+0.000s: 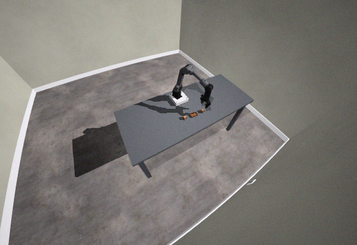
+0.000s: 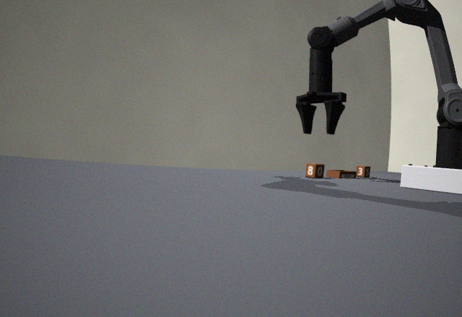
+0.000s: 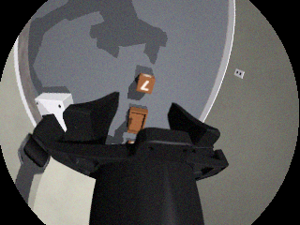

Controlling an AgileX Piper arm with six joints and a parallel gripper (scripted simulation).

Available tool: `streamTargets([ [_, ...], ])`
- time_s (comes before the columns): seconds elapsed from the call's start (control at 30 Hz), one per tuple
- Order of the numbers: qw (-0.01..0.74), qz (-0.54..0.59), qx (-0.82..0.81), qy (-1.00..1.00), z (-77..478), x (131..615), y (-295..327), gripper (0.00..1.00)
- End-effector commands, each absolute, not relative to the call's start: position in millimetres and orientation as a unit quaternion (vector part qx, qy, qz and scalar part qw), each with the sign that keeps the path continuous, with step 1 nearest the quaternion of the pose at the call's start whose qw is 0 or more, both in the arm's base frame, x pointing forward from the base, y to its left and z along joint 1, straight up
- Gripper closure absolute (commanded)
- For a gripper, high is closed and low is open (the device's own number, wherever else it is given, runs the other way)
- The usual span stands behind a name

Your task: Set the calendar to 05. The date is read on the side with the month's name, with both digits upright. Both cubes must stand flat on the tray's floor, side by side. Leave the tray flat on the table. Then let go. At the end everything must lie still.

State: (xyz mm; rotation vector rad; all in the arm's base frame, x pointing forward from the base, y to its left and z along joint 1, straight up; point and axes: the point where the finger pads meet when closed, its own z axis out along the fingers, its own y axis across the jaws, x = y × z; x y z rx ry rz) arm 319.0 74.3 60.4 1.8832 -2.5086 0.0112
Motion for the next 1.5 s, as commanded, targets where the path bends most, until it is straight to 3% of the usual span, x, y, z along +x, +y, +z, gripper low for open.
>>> streamTargets([
  [0.0, 0.0, 0.004, 0.601, -0.799, 61, 320, 75, 0.0],
  [0.37, 0.0, 0.004, 0.583, -0.812, 61, 320, 68, 0.0],
  [0.6, -0.001, 0.005, 0.442, -0.897, 60, 319, 19, 0.0],
  [1.0, -0.003, 0.005, -0.055, -0.998, 54, 271, -117, 0.0],
  [1.27, -0.002, 0.004, -0.145, -0.989, 53, 257, -137, 0.0],
  [1.3, -0.002, 0.004, -0.143, -0.99, 53, 258, -137, 0.37],
  [1.47, -0.002, 0.004, -0.143, -0.99, 53, 258, -137, 0.37],
])
